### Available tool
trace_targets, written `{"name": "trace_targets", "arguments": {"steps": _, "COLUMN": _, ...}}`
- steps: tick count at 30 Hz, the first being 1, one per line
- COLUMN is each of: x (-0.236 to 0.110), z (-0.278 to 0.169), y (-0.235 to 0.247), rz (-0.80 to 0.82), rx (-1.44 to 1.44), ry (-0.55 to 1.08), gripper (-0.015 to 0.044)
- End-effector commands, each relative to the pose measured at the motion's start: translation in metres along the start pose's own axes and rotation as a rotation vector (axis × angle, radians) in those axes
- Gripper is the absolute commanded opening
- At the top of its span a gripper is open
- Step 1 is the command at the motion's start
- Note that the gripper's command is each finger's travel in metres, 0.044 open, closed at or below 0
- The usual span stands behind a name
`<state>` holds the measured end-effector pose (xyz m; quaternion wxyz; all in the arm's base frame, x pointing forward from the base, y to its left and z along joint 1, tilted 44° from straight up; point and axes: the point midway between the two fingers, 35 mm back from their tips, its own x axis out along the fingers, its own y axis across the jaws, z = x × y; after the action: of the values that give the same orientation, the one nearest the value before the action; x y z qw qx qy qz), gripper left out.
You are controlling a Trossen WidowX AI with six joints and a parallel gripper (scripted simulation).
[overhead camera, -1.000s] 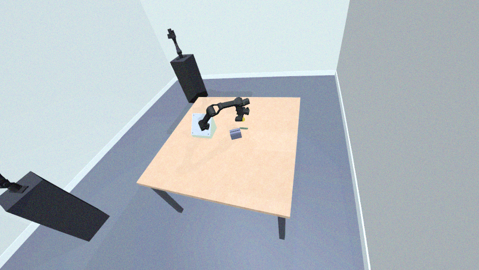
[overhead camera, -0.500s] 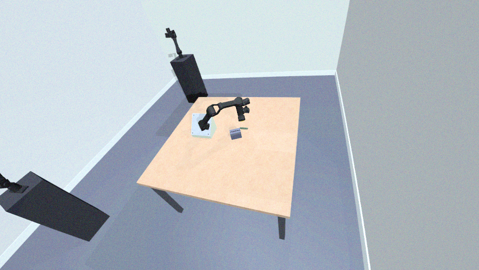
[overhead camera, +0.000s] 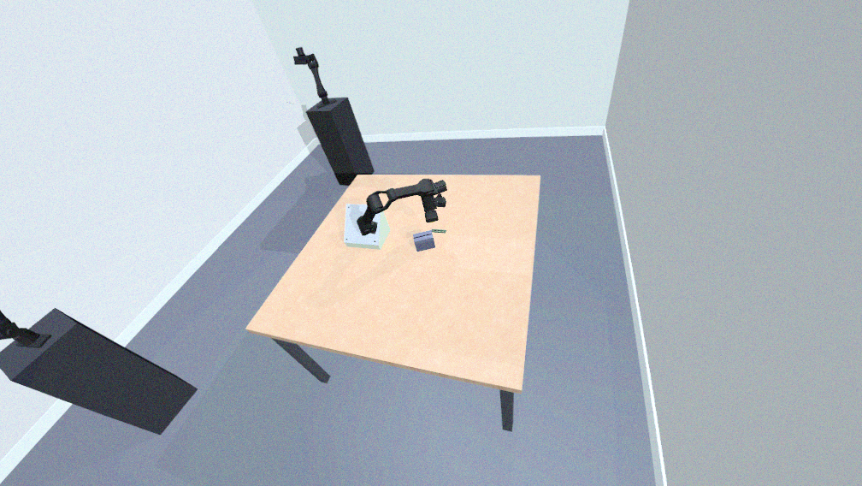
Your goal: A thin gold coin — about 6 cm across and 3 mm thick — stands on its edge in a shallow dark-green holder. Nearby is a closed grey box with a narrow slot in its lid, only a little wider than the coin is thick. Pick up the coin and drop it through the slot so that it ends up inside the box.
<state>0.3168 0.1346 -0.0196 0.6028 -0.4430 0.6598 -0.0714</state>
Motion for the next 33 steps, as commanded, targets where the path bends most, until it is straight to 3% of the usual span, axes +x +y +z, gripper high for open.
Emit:
{"name": "trace_targets", "arguments": {"steps": 1, "x": -0.001, "z": -0.006, "y": -0.008, "rz": -0.003, "rx": -0.005, "ry": -0.003, "gripper": 0.0000}}
{"name": "trace_targets", "arguments": {"steps": 33, "x": 0.002, "z": -0.067, "y": -0.061, "rz": -0.011, "rx": -0.005, "ry": -0.001, "gripper": 0.0000}}
